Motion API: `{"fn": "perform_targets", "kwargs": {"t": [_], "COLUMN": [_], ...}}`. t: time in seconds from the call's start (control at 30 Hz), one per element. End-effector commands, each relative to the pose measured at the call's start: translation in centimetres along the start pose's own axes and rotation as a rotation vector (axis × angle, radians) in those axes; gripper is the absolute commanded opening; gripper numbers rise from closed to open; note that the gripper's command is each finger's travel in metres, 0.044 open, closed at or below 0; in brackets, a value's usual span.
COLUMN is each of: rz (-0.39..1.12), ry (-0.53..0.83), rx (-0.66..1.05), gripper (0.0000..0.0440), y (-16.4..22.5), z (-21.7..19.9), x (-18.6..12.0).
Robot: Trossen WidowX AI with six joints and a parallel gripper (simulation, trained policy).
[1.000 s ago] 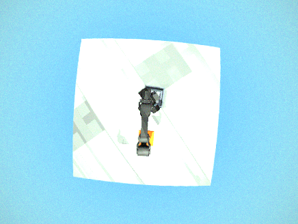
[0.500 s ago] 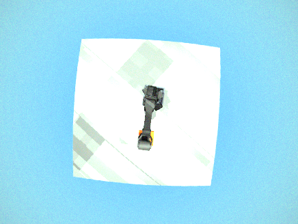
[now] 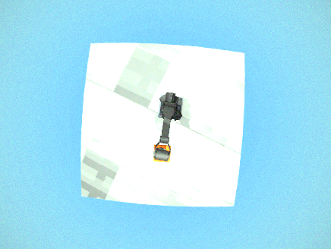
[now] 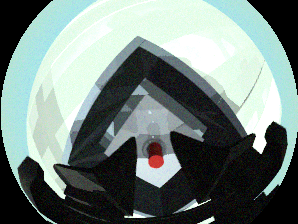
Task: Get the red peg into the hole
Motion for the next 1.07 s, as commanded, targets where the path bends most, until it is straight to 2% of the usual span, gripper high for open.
{"fn": "perform_targets", "kwargs": {"t": [0.0, 0.3, 0.77, 1.03], "rz": [-0.008, -0.047, -0.171, -0.175], "ry": [0.009, 0.001, -0.054, -0.055], "rx": [-0.023, -0.048, -0.029, -0.028], "gripper": [0.024, 0.044, 0.044, 0.044], "y": [-0.8, -3.2, -7.5, -7.6], "z": [0.7, 2.3, 3.9, 3.9], "x": [0.4, 0.4, -0.8, -0.8]}}
Point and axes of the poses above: the point midway between the two fingers, 35 mm back from their tips, its own x axis out along the fingers, its own z axis across the jaws, y = z × x, the point moved 5 cm from there along -x, back along the fingers, and after that the axes turned 15 degrees about x, right-handed, at the moved point
